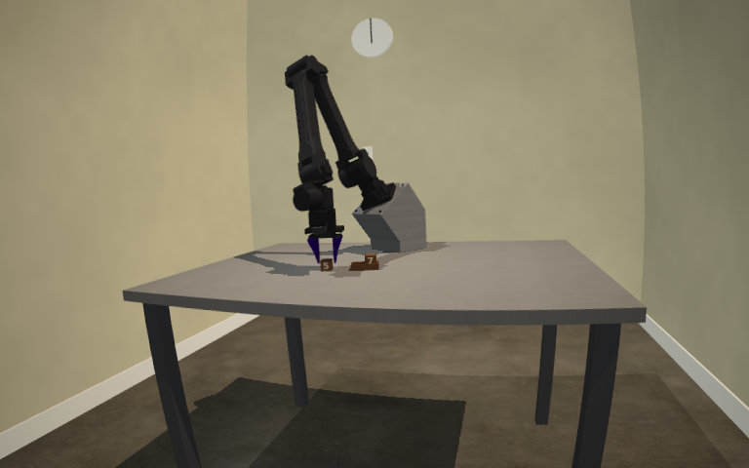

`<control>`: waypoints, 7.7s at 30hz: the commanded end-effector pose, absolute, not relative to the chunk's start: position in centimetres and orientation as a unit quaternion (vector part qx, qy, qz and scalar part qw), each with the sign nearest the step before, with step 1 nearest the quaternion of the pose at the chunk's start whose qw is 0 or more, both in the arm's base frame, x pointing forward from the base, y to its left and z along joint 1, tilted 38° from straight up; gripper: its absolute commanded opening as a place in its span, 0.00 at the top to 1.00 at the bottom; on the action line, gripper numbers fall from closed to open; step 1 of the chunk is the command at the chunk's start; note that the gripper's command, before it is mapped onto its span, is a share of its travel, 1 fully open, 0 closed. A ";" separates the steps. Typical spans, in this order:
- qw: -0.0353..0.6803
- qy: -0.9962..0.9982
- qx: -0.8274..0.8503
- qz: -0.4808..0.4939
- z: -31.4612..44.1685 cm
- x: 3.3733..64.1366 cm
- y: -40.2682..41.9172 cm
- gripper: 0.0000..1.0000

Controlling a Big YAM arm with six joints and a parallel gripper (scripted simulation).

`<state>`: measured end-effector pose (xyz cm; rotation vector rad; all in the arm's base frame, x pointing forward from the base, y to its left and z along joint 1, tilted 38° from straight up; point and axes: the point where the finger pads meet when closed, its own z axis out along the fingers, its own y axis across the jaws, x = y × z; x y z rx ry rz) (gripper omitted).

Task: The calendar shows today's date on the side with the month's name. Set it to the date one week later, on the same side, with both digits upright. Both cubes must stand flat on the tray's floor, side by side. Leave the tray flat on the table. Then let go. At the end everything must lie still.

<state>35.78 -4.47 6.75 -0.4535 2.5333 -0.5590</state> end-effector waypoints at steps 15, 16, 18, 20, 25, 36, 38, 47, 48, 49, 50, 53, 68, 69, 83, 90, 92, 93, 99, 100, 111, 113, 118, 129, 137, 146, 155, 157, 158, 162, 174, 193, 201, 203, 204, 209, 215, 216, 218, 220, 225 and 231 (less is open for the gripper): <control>0.283 0.923 -0.159 -0.204 15.2 33.2 -1.7 0.54; 0.284 0.923 -0.159 -0.204 15.4 33.0 -1.6 0.54; 0.284 0.923 -0.159 -0.204 15.4 33.0 -1.6 0.54; 0.283 0.924 -0.159 -0.204 15.7 32.8 -1.5 0.54; 0.279 0.925 -0.156 -0.205 15.7 32.7 -1.8 0.00; 0.285 0.923 -0.156 -0.205 15.9 32.9 -1.7 0.00; 0.285 0.923 -0.156 -0.205 15.9 32.9 -1.7 0.00; 0.272 0.921 -0.184 -0.210 15.2 33.0 -1.2 0.00; 0.269 0.918 -0.199 -0.214 15.0 33.1 -0.9 0.00; 0.264 0.913 -0.222 -0.220 14.8 33.1 -0.5 0.00; 0.252 0.906 -0.254 -0.227 14.1 32.9 0.0 0.00; 0.235 0.896 -0.294 -0.235 13.2 32.4 0.5 0.00; 0.158 0.795 -0.515 -0.281 10.3 31.2 4.0 0.00; 0.158 0.795 -0.515 -0.281 10.3 31.2 4.0 0.00; 0.079 0.630 -0.705 -0.315 8.4 30.0 7.6 0.00; 0.047 0.553 -0.766 -0.325 7.7 29.4 8.9 0.00; 0.039 0.532 -0.780 -0.327 7.5 29.2 9.2 0.00; 0.038 0.529 -0.783 -0.327 7.5 29.2 9.3 0.00; 0.044 0.534 -0.777 -0.330 8.1 29.3 9.0 0.54; 0.044 0.534 -0.777 -0.330 8.1 29.3 9.0 0.54; 0.044 0.535 -0.777 -0.329 8.1 29.3 9.0 0.54; 0.044 0.535 -0.777 -0.329 8.1 29.3 9.0 0.54; 0.044 0.535 -0.777 -0.329 8.1 29.3 9.0 0.54; 0.044 0.535 -0.776 -0.330 8.1 29.3 9.0 0.54; 0.041 0.537 -0.776 -0.329 7.8 29.4 8.8 0.54; 0.034 0.539 -0.776 -0.326 7.0 29.8 8.4 0.54; 0.036 0.535 -0.779 -0.326 6.3 30.2 8.4 0.54; 0.034 0.538 -0.776 -0.326 6.0 30.4 8.0 0.54; 0.034 0.538 -0.776 -0.326 5.9 30.5 7.9 0.54; 0.034 0.538 -0.776 -0.326 5.4 30.8 7.7 0.54; 0.034 0.538 -0.776 -0.326 4.2 31.6 7.2 0.54; 0.034 0.534 -0.780 -0.325 3.3 32.1 7.2 0.54; 0.035 0.535 -0.779 -0.326 3.4 32.1 7.2 0.54; 0.035 0.535 -0.779 -0.326 3.4 32.1 7.2 0.54; 0.035 0.535 -0.779 -0.326 3.4 32.1 7.2 0.54; 0.035 0.535 -0.779 -0.326 3.4 32.1 7.2 0.54; 0.035 0.535 -0.779 -0.326 3.4 32.1 7.2 0.54; 0.035 0.535 -0.779 -0.326 3.4 32.1 7.2 0.54; 0.035 0.535 -0.779 -0.326 3.4 32.1 7.2 0.54; 0.035 0.535 -0.779 -0.326 3.4 32.1 7.2 0.54; 0.035 0.535 -0.779 -0.326 3.4 32.1 7.2 0.54; 0.036 0.535 -0.779 -0.326 3.4 32.1 7.2 0.54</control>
